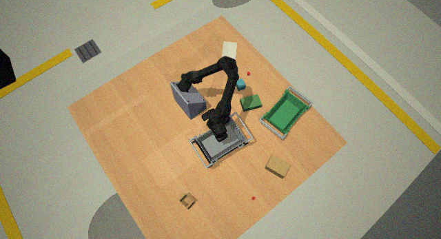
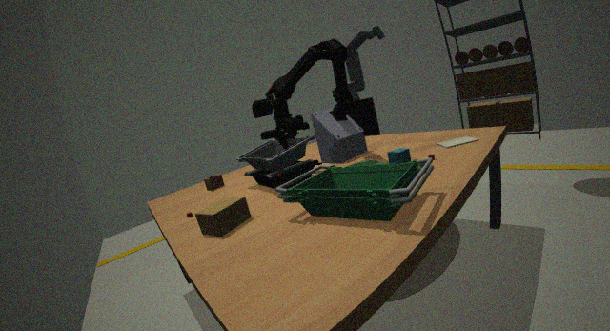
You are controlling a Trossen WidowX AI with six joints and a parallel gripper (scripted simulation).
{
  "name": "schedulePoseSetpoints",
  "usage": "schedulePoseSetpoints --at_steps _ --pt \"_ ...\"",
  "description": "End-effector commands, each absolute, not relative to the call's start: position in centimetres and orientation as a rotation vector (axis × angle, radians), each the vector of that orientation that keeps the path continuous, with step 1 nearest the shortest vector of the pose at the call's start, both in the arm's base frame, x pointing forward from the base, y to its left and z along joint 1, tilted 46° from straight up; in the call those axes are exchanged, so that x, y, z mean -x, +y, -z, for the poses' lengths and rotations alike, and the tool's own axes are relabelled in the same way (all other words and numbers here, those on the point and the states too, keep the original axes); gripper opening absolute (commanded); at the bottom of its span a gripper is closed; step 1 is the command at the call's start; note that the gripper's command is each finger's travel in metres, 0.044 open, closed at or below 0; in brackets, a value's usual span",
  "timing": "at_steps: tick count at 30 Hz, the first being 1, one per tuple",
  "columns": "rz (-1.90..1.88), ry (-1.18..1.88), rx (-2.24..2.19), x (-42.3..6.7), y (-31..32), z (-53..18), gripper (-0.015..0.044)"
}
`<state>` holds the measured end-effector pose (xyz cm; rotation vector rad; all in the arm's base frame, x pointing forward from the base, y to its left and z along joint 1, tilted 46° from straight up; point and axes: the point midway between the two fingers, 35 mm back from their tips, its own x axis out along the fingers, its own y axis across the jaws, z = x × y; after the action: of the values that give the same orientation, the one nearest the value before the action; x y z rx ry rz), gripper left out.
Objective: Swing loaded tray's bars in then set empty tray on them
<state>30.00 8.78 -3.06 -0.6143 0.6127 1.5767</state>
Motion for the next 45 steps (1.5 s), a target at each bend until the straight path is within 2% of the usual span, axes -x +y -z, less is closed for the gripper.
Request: schedulePoseSetpoints --at_steps 1,45 --pt "-1.592 0.626 0.601 -29.48 9.17 3.29 0.0000" --pt "-1.582 0.617 0.610 -29.71 9.10 3.33 0.0000"
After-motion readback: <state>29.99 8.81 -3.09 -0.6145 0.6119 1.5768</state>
